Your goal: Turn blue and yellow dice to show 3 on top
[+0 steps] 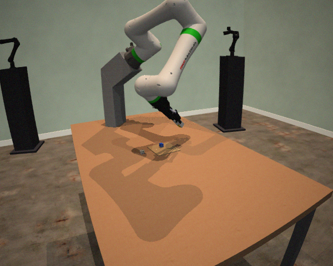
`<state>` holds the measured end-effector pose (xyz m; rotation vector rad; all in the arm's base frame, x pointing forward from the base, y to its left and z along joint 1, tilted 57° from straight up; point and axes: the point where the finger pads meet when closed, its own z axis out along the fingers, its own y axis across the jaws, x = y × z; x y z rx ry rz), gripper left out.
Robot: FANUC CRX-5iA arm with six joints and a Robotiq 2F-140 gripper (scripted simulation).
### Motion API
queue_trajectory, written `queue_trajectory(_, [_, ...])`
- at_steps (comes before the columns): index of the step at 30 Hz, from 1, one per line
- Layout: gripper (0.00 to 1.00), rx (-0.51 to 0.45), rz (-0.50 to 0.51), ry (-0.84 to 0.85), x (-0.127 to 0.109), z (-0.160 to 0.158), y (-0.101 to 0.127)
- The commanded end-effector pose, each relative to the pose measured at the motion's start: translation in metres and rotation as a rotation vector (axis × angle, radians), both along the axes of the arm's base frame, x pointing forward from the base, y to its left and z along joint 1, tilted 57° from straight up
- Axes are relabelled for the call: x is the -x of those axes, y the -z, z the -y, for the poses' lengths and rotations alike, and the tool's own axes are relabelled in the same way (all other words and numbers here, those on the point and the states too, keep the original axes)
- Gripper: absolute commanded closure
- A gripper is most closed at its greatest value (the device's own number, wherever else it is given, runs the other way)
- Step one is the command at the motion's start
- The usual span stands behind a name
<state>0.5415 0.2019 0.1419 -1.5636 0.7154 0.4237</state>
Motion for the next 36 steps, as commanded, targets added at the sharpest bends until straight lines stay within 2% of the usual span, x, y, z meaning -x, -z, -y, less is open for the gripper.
queue_trajectory(1, [0.91, -0.068, -0.001, -0.083, -0.003, -0.001, 0.0])
queue_trajectory(4, [0.91, -0.151, -0.002, -0.176, -0.005, 0.0, 0.002])
queue_trajectory(8, [0.91, -0.195, -0.002, -0.227, -0.005, 0.002, 0.003])
queue_trajectory(20, [0.91, -0.197, -0.002, -0.229, -0.009, -0.001, 0.006])
queue_trajectory(36, [0.91, -0.197, -0.002, -0.229, -0.038, -0.028, 0.032])
